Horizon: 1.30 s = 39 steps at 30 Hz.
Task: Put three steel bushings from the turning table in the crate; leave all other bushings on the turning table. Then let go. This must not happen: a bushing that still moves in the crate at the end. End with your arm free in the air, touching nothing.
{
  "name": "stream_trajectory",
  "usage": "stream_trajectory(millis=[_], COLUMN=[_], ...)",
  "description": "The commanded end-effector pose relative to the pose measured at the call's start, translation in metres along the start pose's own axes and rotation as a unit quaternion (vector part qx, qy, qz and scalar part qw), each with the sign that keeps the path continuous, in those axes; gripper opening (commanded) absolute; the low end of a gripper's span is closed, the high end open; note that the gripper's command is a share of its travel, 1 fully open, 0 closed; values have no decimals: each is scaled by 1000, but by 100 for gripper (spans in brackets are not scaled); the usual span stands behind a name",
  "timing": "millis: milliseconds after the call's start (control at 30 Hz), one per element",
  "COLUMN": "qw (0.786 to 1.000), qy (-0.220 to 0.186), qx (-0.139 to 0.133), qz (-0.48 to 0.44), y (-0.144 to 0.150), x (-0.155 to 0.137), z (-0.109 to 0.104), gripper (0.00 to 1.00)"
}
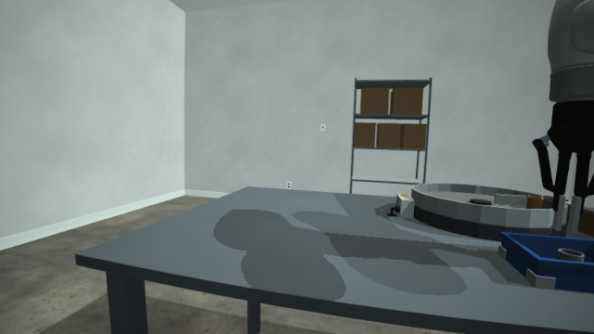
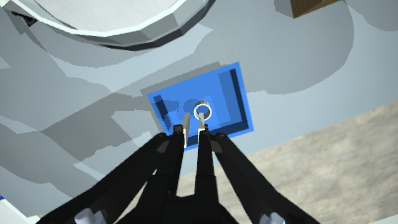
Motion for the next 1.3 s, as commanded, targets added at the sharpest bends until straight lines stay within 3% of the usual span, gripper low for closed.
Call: stream_trajectory(millis=[0, 200, 1267], qw=[1000, 1000, 1000], qy=[1, 1, 1], qx=[0, 0, 0], qz=[2, 2, 2], y=[0, 0, 0], x=[1, 1, 1], z=[-21, -31, -31], gripper=[10, 10, 10])
Point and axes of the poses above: the point where the finger pads meet when closed, its own z axis out along the fingers, its own y axis across the jaws, x = y × z, the point moved 1 cm from there along -z, back along the fingers, and after that the axes turned 11 degrees about z, right-handed, at the moved point
